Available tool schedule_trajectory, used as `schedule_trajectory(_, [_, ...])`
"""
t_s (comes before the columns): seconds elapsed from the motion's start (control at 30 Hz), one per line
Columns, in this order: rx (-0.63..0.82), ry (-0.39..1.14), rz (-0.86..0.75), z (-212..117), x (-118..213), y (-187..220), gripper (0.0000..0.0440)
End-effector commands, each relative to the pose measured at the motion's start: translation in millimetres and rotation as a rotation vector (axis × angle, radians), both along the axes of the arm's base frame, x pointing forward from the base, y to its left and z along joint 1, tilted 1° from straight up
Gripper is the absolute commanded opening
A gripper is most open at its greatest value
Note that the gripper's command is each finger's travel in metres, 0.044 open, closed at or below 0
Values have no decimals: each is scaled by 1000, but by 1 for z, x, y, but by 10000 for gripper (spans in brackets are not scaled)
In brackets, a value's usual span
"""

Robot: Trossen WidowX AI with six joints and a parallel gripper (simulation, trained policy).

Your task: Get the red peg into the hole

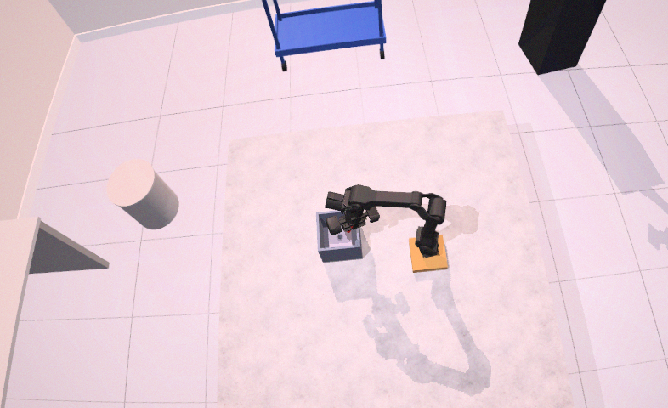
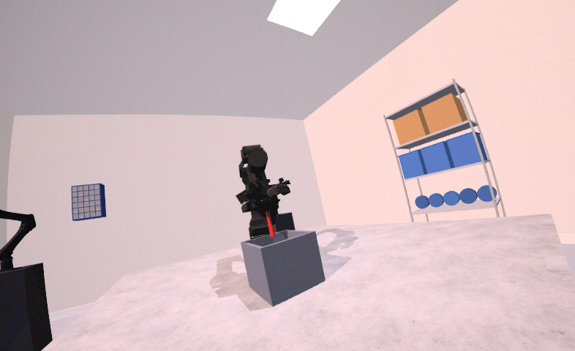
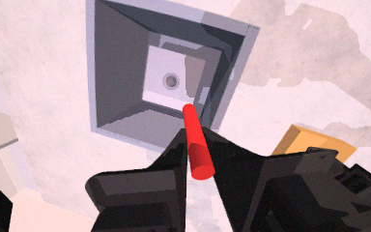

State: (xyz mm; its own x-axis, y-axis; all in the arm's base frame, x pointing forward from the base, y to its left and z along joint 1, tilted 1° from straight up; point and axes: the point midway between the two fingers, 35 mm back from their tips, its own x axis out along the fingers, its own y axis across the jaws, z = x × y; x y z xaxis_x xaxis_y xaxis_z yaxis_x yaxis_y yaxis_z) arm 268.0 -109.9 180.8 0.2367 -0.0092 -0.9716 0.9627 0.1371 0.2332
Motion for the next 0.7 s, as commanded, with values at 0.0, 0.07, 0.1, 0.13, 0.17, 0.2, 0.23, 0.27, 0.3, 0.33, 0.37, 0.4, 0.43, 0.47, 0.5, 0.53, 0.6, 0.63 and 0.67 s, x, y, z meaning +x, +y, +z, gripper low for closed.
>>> schedule_trajectory(0.0, [4,6,5,-8,4,-8,0])
schedule_trajectory(0.07, [5,9,9,-13,7,-11,0])
schedule_trajectory(0.1, [5,10,11,-15,8,-13,0])
schedule_trajectory(0.13, [5,11,14,-17,9,-14,0])
schedule_trajectory(0.17, [5,12,17,-19,10,-16,0])
schedule_trajectory(0.2, [6,13,20,-22,11,-17,0])
schedule_trajectory(0.23, [6,13,23,-24,13,-18,0])
schedule_trajectory(0.27, [7,14,27,-26,14,-19,0])
schedule_trajectory(0.3, [8,14,30,-29,15,-20,0])
schedule_trajectory(0.33, [10,14,34,-31,17,-21,0])
schedule_trajectory(0.37, [11,14,37,-34,18,-21,0])
schedule_trajectory(0.4, [13,14,41,-36,20,-22,0])
schedule_trajectory(0.43, [16,13,46,-39,21,-22,0])
schedule_trajectory(0.47, [18,12,50,-41,23,-22,0])
schedule_trajectory(0.5, [20,12,55,-44,24,-23,0])
schedule_trajectory(0.53, [22,11,59,-46,26,-23,0])
schedule_trajectory(0.6, [25,9,70,-51,29,-23,0])
schedule_trajectory(0.63, [27,8,77,-53,31,-23,0])
schedule_trajectory(0.67, [28,7,83,-55,33,-23,0])
